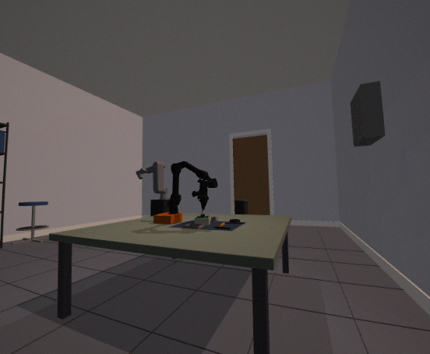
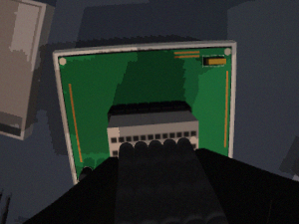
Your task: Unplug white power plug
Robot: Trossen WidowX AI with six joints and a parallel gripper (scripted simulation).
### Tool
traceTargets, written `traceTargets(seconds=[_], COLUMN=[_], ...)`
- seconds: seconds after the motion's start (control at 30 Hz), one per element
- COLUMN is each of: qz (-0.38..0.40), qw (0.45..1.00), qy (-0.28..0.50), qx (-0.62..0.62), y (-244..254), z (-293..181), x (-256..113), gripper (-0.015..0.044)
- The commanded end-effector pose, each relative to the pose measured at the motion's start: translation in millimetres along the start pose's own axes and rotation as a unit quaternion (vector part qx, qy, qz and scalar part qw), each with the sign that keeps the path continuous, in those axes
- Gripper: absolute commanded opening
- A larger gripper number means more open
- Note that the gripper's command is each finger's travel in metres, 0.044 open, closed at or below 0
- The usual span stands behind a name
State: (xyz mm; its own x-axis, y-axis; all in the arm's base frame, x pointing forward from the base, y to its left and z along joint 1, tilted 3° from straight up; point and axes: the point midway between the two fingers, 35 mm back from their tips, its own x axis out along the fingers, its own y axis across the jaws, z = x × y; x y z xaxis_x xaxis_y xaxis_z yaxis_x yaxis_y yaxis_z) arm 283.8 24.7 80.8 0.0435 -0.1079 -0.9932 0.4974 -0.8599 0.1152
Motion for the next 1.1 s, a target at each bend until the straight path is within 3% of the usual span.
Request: traceTargets(seconds=[0.0,0.3,0.77,1.07], qz=[-0.007,-0.101,0.034,-0.037], qw=[1.0,0.995,0.999,0.999], qy=[0.009,0.008,0.009,0.009], qx=[-0.001,-0.002,-0.001,-0.001], y=[-0.3,16.2,-7.1,5.5], z=[1.4,1.6,1.4,1.6], x=[-10.0,-10.8,-13.8,-16.4], gripper=[0.0,0.0,0.0,0.0])
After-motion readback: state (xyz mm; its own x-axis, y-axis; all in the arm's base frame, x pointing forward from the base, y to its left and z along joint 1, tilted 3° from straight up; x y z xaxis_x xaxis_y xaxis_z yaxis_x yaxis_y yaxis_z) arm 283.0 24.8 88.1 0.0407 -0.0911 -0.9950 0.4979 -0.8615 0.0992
